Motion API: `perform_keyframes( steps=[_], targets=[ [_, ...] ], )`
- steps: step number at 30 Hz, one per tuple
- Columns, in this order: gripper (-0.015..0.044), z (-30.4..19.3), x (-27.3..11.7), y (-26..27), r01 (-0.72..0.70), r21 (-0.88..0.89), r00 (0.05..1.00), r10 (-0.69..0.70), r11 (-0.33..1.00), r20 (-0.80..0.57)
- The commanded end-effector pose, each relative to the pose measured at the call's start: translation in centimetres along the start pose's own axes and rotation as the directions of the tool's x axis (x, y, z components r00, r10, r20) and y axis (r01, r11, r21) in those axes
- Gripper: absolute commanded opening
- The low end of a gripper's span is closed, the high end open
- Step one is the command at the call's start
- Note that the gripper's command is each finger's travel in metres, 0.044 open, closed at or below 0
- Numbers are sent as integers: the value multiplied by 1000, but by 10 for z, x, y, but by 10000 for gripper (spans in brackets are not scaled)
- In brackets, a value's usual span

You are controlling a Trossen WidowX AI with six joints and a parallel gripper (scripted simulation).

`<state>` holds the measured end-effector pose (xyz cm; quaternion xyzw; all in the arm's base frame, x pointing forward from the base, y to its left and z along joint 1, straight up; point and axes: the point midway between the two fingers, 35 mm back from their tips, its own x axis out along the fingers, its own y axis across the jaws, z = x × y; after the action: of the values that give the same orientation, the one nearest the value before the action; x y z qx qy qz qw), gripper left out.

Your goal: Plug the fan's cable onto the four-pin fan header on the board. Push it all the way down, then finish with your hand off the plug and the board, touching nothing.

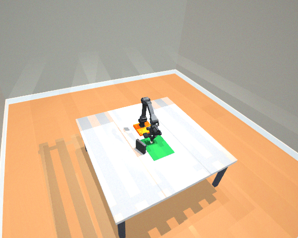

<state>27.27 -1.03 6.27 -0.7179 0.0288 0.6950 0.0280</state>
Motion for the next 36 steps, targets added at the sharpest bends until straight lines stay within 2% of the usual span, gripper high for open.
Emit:
perform_keyframes(
  steps=[1, 36],
  targets=[
    [0, 2, 1, -1, 6, 6, 1000, -6, 1000, 3],
    [0, 1, 6, -1, 6, 7, 1000, -6, 1000, 3]
  ],
)
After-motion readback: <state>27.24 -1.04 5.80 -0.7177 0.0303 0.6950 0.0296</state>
